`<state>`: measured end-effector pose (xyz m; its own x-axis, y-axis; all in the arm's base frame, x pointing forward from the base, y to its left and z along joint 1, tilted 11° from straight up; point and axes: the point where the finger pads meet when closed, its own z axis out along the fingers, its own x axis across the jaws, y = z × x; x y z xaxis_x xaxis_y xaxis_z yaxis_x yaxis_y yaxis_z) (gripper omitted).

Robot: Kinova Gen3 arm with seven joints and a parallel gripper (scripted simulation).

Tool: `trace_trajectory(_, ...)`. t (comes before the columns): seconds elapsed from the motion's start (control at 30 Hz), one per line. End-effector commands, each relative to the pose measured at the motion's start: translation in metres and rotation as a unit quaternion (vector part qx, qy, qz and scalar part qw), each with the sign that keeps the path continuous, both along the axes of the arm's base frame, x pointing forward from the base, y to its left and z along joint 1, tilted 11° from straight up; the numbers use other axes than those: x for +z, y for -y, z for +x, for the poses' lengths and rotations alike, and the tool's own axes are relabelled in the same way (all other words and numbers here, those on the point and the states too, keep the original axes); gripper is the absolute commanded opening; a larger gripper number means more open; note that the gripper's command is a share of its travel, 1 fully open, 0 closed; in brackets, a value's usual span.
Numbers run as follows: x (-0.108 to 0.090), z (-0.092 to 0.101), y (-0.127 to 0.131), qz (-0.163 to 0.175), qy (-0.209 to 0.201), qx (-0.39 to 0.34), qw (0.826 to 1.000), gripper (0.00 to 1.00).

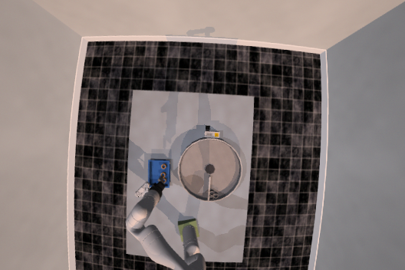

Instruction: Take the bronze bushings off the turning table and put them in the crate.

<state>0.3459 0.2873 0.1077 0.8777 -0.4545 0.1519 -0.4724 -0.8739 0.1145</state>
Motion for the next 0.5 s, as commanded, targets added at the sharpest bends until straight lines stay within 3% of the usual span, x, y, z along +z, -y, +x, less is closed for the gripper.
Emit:
trace_trajectory(0.0,0.0007,0.0005,-0.0002,0.001,0.001,0.000,1.000,1.00)
trace_trajectory(0.1,0.0007,0.0005,-0.0002,0.001,0.001,0.000,1.000,1.00)
trace_trajectory(0.27,0.0032,0.0008,-0.0022,-0.009,-0.021,0.122,0.992,1.00)
trace_trajectory(0.47,0.0032,0.0008,-0.0022,-0.009,-0.021,0.122,0.992,1.00)
